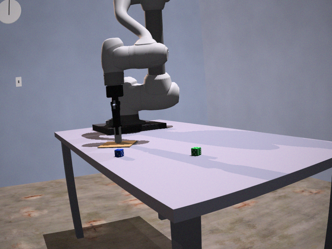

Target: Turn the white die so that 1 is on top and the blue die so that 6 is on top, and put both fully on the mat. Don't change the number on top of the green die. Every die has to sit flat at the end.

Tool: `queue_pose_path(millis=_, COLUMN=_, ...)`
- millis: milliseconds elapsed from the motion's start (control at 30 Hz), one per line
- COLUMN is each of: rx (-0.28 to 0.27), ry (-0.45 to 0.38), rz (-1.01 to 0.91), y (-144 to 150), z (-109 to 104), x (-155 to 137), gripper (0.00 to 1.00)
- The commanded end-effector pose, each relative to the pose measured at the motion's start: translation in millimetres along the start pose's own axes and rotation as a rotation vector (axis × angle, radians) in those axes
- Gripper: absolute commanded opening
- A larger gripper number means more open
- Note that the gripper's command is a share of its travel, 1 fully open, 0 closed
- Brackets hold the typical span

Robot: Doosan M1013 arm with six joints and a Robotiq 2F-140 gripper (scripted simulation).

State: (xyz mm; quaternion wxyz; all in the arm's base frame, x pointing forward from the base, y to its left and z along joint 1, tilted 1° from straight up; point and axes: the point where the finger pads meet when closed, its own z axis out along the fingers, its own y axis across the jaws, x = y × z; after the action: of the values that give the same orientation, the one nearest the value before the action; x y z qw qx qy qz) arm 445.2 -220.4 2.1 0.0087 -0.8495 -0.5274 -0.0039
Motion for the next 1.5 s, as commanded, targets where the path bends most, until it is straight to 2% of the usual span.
queue_pose_path(millis=0, rx=0.0, ry=0.0, rz=0.0, y=0.0, z=-0.1, x=0.0, gripper=0.21)
queue_pose_path(millis=767, rx=0.0, ry=0.0, rz=0.0, y=0.0, z=-0.1, x=0.0, gripper=0.21)
queue_pose_path(millis=1267, rx=0.0, ry=0.0, rz=0.0, y=0.0, z=-0.1, x=0.0, gripper=0.32)
queue_pose_path(millis=1467, rx=0.0, ry=0.0, rz=0.0, y=0.0, z=-0.1, x=0.0, gripper=0.32)
